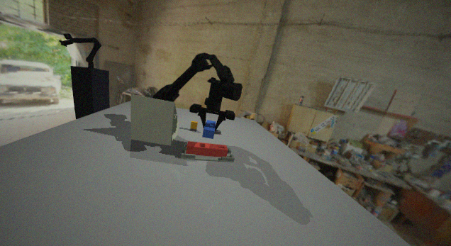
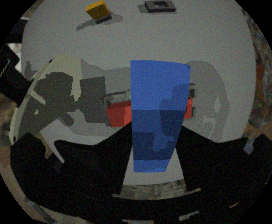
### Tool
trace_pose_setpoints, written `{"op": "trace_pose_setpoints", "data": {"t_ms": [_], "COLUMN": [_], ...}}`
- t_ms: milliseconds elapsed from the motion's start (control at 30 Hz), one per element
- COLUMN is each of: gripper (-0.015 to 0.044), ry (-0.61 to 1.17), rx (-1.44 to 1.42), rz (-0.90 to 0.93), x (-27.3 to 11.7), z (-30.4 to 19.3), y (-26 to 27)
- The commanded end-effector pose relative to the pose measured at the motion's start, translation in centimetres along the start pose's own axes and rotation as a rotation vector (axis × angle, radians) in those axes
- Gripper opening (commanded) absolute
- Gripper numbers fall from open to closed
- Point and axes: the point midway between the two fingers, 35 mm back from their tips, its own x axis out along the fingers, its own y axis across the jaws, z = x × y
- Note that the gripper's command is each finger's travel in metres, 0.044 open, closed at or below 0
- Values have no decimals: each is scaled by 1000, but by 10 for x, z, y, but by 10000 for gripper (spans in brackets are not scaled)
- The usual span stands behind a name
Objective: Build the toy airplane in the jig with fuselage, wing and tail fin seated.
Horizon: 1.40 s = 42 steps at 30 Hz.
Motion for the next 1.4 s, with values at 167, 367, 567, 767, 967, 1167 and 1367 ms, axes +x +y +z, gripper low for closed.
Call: {"op": "trace_pose_setpoints", "data": {"t_ms": [167,367,567,767,967,1167,1367], "gripper": [0,131,195,195,195,195,195], "ry": [-14,-14,-14,-14,-14,-14,-14], "rx": [-150,-153,-153,-153,-153,-152,-152], "rz": [10,10,10,10,10,10,10], "x": [10,10,10,10,10,12,21], "z": [-21,-21,-21,-21,-21,-23,-23], "y": [18,18,19,19,19,20,19]}}
